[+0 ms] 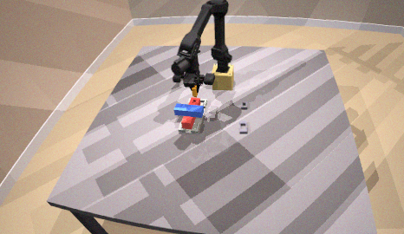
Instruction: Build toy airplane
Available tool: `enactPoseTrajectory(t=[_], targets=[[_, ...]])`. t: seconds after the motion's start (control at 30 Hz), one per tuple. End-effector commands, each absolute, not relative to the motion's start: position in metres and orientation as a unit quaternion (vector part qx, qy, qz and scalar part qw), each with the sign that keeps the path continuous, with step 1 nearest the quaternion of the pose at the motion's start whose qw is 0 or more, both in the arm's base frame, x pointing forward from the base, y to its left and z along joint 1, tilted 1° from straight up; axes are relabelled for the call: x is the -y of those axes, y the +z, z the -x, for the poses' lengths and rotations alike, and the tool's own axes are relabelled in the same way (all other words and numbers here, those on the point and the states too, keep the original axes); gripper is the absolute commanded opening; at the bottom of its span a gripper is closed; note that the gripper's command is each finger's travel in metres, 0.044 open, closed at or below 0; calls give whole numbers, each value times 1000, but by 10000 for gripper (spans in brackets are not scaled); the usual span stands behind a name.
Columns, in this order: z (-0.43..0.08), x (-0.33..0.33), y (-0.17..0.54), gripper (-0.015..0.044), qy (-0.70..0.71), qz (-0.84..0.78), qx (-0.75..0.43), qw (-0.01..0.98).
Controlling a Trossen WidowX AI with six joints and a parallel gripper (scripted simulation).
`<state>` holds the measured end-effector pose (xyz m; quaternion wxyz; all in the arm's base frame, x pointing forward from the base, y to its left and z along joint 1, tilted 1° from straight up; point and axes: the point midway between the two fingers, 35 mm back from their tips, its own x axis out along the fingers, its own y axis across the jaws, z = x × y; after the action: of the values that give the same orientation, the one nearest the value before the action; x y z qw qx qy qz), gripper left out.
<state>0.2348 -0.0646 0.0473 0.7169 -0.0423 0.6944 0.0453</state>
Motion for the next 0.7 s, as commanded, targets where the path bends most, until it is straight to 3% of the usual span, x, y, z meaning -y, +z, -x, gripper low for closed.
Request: enactPoseTrajectory(t=[0.0,0.1,0.2,0.67], targets=[[-232,75,43,0,49,43,-696,715],[-231,80,42,0,49,43,-696,715],[-231,80,42,66,49,43,-696,715],[-231,80,42,66,49,43,-696,715]])
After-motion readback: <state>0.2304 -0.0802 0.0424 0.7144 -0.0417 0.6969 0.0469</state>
